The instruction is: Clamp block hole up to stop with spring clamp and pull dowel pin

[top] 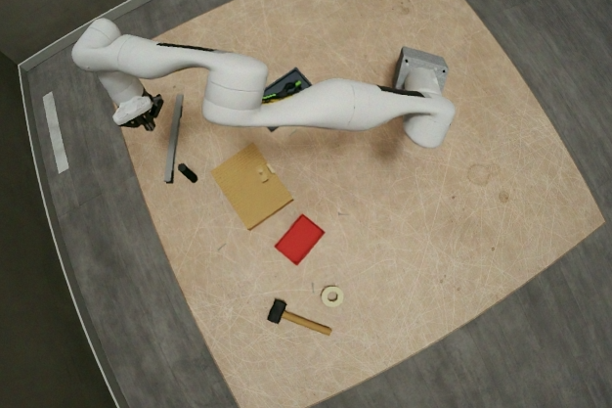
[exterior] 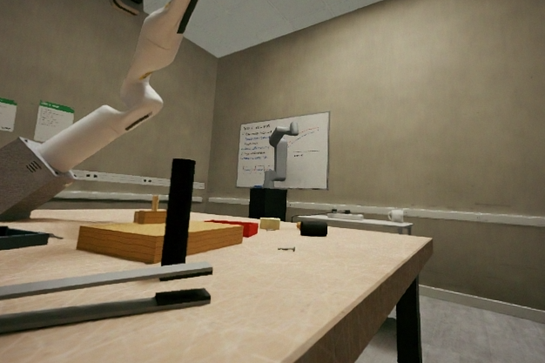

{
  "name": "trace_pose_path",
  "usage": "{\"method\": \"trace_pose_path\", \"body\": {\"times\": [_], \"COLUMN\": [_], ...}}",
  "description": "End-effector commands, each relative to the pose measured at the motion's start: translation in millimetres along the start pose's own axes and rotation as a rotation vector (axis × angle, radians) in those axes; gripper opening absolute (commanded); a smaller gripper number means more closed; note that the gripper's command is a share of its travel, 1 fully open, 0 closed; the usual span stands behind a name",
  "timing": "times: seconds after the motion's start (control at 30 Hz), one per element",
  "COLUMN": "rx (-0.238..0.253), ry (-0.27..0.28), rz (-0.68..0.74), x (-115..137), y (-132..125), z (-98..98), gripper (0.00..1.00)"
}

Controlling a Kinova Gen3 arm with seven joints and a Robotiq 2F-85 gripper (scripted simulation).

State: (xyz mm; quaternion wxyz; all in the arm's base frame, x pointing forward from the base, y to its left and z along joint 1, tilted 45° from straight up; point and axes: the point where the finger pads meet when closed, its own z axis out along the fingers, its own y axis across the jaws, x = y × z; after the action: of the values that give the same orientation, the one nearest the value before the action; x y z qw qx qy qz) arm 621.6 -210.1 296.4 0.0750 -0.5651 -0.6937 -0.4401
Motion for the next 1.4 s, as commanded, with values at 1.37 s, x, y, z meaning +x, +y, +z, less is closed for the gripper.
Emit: {"method": "trace_pose_path", "body": {"times": [1.37], "rx": [-0.011], "ry": [-0.042], "rz": [0.860], "x": [108], "y": [-81], "z": [88.2], "gripper": [0.10]}}
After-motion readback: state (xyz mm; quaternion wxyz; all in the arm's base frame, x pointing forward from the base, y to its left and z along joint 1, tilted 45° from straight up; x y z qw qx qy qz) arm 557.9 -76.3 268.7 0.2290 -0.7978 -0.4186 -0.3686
